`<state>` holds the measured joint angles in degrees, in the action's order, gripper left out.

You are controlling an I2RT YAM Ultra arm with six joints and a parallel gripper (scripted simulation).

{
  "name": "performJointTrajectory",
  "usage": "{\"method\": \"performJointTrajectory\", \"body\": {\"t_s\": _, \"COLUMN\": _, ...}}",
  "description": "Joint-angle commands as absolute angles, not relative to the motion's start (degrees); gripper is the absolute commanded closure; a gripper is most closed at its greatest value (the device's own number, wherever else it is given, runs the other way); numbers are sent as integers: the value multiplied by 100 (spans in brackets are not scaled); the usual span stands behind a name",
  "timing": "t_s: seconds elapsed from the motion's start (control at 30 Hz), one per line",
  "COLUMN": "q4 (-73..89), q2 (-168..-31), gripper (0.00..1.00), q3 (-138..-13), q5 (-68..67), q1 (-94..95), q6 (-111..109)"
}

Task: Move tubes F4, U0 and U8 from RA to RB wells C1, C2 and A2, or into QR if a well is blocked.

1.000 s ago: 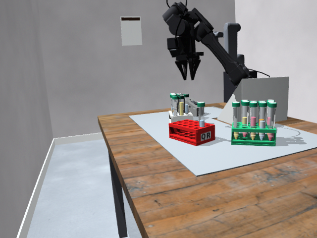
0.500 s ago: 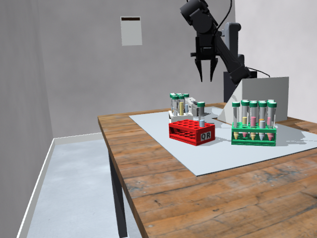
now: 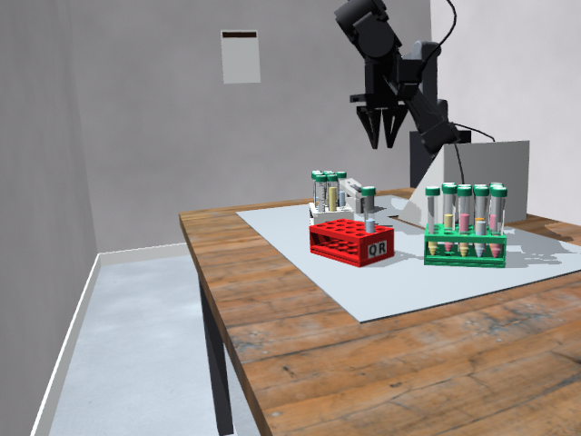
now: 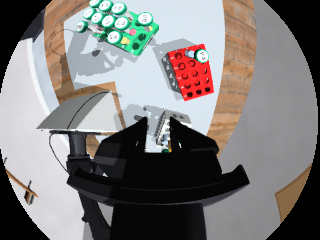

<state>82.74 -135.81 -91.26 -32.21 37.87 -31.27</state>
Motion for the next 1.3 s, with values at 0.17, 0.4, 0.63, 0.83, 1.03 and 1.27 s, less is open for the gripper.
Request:
{"method": "performJointTrajectory", "body": {"t_s": 0.17, "q4": 8118, "q2": -13798, "gripper": 70, "q3": -9448, "q5": -3056, "q1": 3988, "q6": -4197}}
{"method": "performJointTrajectory", "body": {"t_s": 0.4, "q4": 8321, "q2": -14371, "gripper": 70, "q3": -9961, "q5": -2891, "q1": 4244, "q6": -3886}}
{"method": "performJointTrajectory", "body": {"t_s": 0.63, "q4": 8480, "q2": -15087, "gripper": 70, "q3": -10729, "q5": -2705, "q1": 4548, "q6": -3624}}
{"method": "performJointTrajectory", "body": {"t_s": 0.83, "q4": 8658, "q2": -15693, "gripper": 70, "q3": -11437, "q5": -2566, "q1": 4773, "q6": -3430}}
{"method": "performJointTrajectory", "body": {"t_s": 1.03, "q4": 8843, "q2": -16139, "gripper": 70, "q3": -12024, "q5": -2480, "q1": 4904, "q6": -3319}}
{"method": "performJointTrajectory", "body": {"t_s": 1.27, "q4": 8956, "q2": -16115, "gripper": 70, "q3": -12294, "q5": -2449, "q1": 4942, "q6": -3270}}
